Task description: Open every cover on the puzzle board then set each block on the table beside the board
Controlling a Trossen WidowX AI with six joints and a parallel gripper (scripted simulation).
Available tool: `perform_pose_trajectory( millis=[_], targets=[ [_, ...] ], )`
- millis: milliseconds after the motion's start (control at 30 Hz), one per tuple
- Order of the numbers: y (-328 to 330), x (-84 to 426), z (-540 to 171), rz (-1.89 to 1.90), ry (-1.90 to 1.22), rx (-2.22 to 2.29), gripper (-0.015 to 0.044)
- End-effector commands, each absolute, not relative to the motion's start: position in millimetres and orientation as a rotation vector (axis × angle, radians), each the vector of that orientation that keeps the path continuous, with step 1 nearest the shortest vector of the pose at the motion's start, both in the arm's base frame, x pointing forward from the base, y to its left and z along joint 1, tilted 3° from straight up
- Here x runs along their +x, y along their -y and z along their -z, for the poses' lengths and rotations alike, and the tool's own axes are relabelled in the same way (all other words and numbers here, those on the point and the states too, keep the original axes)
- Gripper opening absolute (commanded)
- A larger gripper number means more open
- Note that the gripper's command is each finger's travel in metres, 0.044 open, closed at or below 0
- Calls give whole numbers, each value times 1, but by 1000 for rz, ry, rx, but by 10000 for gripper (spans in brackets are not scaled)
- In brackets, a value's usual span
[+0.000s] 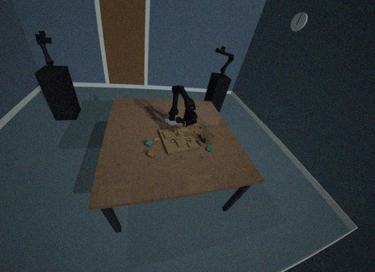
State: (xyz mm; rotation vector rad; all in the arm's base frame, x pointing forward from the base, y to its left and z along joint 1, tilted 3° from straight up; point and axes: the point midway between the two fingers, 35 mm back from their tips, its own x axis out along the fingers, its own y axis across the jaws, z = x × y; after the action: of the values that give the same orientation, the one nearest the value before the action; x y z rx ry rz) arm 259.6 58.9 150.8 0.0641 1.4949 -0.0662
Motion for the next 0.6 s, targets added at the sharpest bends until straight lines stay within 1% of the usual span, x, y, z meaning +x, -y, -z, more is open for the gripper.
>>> perform_pose_trajectory(
  millis=[0, 567],
  targets=[
    [-71, 255, -151, 72, -1495, 67, 80],
    [-132, 228, -149, 67, -1498, 71, 80]
  ],
)
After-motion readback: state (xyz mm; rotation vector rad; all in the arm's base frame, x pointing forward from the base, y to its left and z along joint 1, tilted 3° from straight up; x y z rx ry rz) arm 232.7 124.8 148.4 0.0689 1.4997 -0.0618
